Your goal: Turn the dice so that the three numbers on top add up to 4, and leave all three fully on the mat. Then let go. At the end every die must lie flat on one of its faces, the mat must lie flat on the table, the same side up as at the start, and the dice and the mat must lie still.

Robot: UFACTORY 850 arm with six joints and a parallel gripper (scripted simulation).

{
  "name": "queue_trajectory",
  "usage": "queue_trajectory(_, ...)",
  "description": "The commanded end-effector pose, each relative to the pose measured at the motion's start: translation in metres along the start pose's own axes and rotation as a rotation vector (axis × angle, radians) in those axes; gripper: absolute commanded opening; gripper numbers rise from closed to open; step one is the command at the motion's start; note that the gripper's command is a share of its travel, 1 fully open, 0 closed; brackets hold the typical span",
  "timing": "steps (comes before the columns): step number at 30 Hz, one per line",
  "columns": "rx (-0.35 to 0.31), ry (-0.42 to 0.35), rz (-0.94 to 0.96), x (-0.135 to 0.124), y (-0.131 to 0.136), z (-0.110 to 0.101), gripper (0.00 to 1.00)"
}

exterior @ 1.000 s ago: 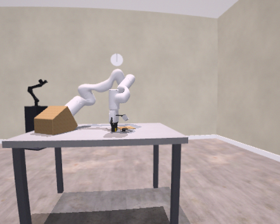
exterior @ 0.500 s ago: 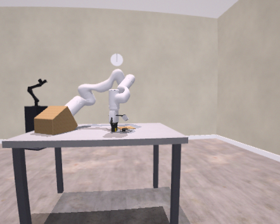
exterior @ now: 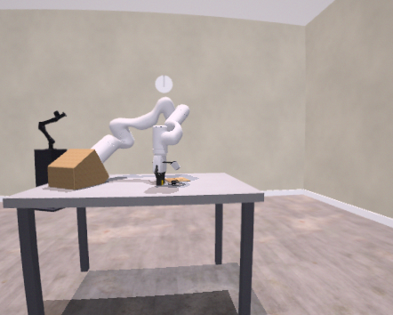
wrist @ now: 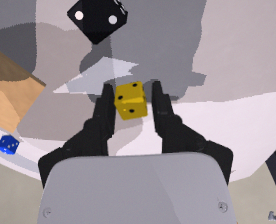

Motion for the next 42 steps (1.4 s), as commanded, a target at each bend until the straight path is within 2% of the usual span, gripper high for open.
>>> queue_trajectory(1, 0.000, 0.001, 0.000, 0.001, 0.000, -0.001, 0.42)
queue_trajectory(2, 0.000, 0.001, 0.000, 0.001, 0.000, -0.001, 0.42)
queue_trajectory(3, 0.000, 0.001, 0.000, 0.001, 0.000, -0.001, 0.21)
queue_trajectory(37, 0.000, 0.001, 0.000, 0.001, 0.000, -0.001, 0.21)
queue_trajectory(42, 0.000, 0.001, 0.000, 0.000, 0.000, -0.011, 0.21)
Point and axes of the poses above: the point where the finger pads meet when closed, its own z axis out along the fingers, its own y axis across the jaws, x = y × z, the point moved 6 cm from there along -z, back along the fingers, and after that the axes turned 14 degrees about z, right-handed, at the moved point
